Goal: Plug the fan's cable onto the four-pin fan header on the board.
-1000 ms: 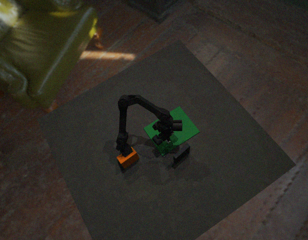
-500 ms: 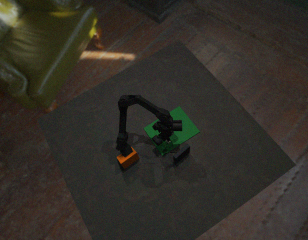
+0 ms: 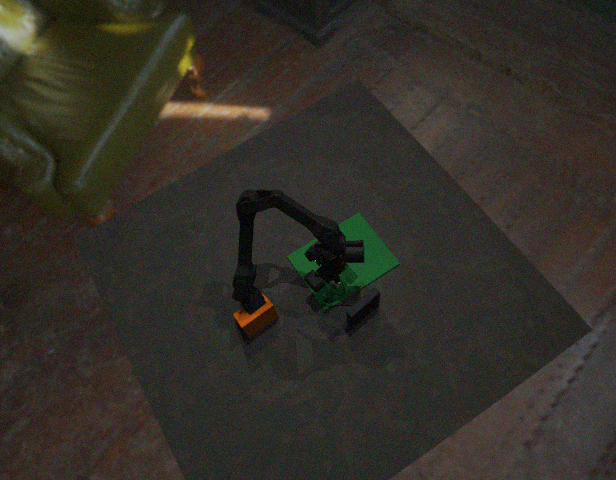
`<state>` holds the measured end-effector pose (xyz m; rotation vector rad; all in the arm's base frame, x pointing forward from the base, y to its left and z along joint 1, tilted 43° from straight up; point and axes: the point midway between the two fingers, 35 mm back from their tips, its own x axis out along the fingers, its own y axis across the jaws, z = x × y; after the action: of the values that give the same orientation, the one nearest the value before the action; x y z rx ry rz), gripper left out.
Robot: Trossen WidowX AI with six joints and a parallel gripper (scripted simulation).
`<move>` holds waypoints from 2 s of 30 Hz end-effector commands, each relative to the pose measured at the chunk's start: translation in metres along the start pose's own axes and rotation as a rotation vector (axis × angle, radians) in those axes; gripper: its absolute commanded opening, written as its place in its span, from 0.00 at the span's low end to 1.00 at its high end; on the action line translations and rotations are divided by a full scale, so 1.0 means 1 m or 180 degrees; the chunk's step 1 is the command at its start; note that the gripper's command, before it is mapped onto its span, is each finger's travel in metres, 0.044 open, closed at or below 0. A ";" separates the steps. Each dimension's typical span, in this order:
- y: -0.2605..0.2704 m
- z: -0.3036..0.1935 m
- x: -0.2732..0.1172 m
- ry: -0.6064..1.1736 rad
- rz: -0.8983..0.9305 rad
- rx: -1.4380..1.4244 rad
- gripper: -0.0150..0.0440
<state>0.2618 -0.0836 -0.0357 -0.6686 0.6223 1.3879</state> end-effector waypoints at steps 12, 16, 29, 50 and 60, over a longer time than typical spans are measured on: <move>-0.001 0.000 0.006 -0.0009 -0.0011 0.0017 0.25; -0.001 0.000 0.009 -0.0010 -0.0011 0.0017 0.25; -0.001 0.000 0.017 -0.0011 -0.0011 0.0017 0.25; 0.000 -0.001 -0.040 -0.0003 -0.0008 0.0019 0.69; -0.011 0.041 -0.041 0.0012 -0.0010 0.0025 0.69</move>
<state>0.2608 -0.1037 -0.0031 -0.6574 0.6327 1.3809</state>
